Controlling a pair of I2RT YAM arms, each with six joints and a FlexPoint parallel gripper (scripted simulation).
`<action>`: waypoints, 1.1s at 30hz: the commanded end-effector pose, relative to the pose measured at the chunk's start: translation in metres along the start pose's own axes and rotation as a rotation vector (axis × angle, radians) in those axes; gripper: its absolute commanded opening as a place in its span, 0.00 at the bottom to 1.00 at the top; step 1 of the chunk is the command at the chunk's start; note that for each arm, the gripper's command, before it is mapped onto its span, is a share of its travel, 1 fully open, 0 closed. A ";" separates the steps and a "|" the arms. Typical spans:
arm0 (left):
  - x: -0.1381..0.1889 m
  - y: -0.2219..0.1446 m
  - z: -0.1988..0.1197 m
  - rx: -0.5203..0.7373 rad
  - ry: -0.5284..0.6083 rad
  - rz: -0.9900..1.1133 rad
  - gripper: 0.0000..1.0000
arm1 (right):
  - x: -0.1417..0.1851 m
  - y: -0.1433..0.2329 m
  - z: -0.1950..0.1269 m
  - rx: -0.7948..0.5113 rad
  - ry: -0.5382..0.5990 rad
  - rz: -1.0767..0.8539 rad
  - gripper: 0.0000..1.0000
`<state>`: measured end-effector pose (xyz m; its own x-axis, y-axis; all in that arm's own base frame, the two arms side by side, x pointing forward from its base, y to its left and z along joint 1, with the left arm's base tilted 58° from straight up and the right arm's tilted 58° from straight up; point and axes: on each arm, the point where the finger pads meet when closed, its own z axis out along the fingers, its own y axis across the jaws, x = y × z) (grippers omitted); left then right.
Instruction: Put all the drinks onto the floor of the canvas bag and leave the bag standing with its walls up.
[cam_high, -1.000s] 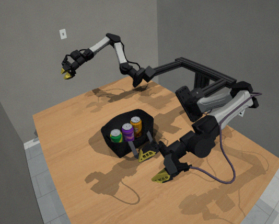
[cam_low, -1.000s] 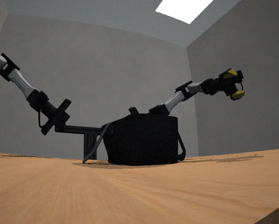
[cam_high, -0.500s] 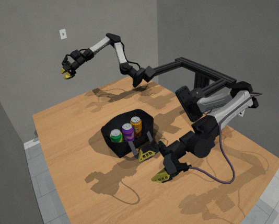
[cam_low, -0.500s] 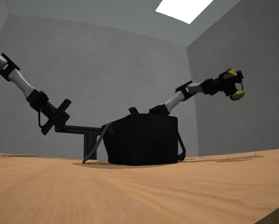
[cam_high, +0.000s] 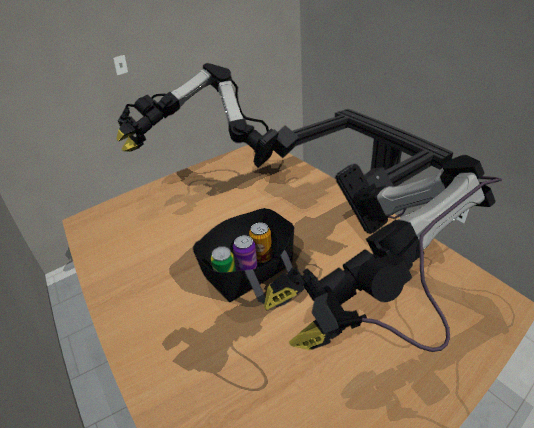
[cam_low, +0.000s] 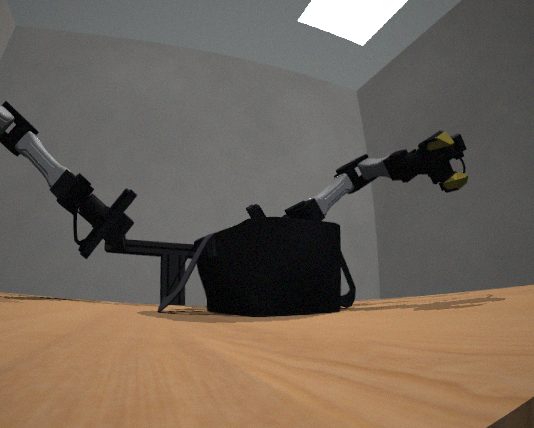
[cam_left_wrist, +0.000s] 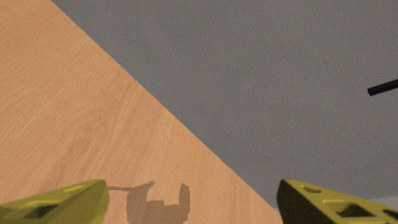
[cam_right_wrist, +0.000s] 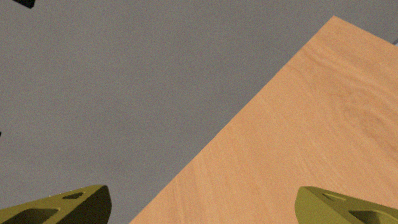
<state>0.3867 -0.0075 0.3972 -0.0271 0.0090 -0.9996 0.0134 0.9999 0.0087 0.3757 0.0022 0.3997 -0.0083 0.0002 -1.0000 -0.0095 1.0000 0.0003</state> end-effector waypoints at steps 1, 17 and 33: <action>-0.013 -0.002 -0.004 0.005 -0.022 0.016 0.86 | -0.009 0.009 0.000 -0.032 -0.006 0.008 0.86; -0.012 -0.004 -0.003 0.013 -0.019 0.015 0.86 | -0.018 0.009 -0.009 -0.029 -0.036 0.008 0.86; -0.012 -0.004 -0.003 0.013 -0.019 0.015 0.86 | -0.019 0.009 -0.010 -0.029 -0.037 0.008 0.86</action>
<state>0.3867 -0.0075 0.3971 -0.0275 0.0090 -0.9996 0.0134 0.9999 0.0087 0.3757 0.0024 0.3997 -0.0083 0.0006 -1.0000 -0.0100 0.9999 0.0007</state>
